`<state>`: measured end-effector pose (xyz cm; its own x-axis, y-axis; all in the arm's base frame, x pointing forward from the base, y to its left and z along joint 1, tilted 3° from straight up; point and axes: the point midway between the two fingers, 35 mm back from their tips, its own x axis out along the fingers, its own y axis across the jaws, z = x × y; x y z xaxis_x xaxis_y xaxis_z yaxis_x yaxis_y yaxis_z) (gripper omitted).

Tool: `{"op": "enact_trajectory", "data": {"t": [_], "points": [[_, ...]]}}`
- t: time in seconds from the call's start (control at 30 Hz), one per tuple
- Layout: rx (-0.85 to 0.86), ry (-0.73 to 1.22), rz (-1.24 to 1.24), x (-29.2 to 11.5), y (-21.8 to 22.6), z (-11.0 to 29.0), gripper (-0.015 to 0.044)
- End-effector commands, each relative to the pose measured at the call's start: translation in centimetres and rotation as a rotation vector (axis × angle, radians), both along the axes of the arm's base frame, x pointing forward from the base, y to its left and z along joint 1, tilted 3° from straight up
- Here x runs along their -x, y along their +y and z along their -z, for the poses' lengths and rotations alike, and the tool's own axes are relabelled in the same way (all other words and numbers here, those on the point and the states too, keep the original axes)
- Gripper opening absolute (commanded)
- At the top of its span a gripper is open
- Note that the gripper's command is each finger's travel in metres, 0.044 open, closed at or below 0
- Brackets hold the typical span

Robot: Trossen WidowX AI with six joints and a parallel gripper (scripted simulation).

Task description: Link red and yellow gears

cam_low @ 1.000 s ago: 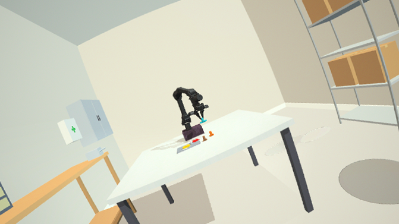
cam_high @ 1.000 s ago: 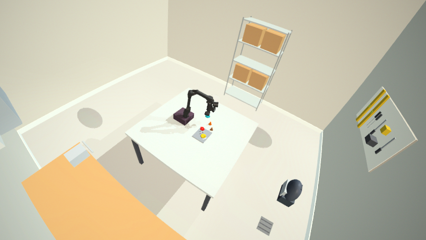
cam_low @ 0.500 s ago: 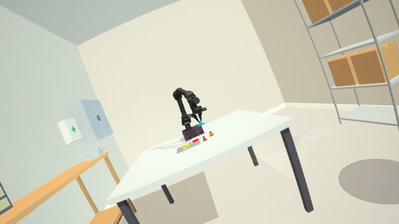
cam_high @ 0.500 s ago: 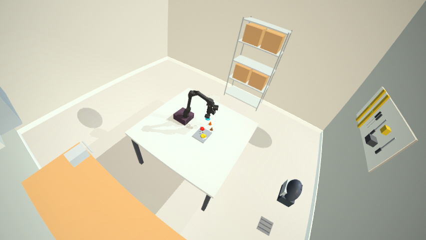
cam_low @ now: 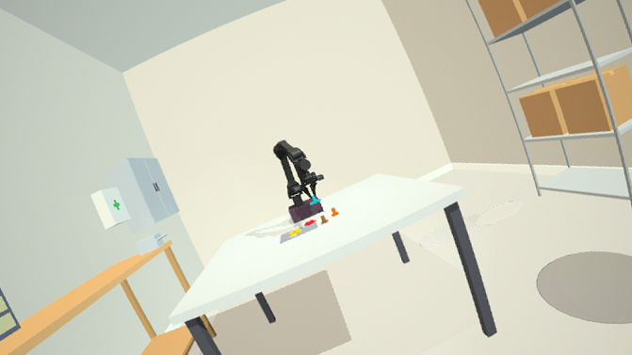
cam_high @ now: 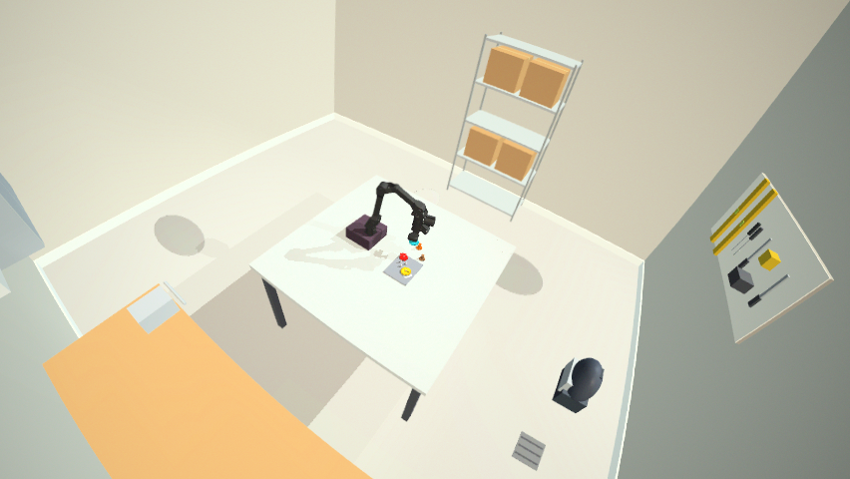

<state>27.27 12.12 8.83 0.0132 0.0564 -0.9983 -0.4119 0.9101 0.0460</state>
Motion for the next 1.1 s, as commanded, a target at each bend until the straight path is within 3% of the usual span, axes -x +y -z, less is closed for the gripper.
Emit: {"op": "enact_trajectory", "data": {"t": [0.0,1.07], "points": [[0.004,0.004,-0.004,-0.4,-0.7,0.5,0.0],[0.011,0.002,-0.005,-3.3,-7.4,3.7,0.0]]}}
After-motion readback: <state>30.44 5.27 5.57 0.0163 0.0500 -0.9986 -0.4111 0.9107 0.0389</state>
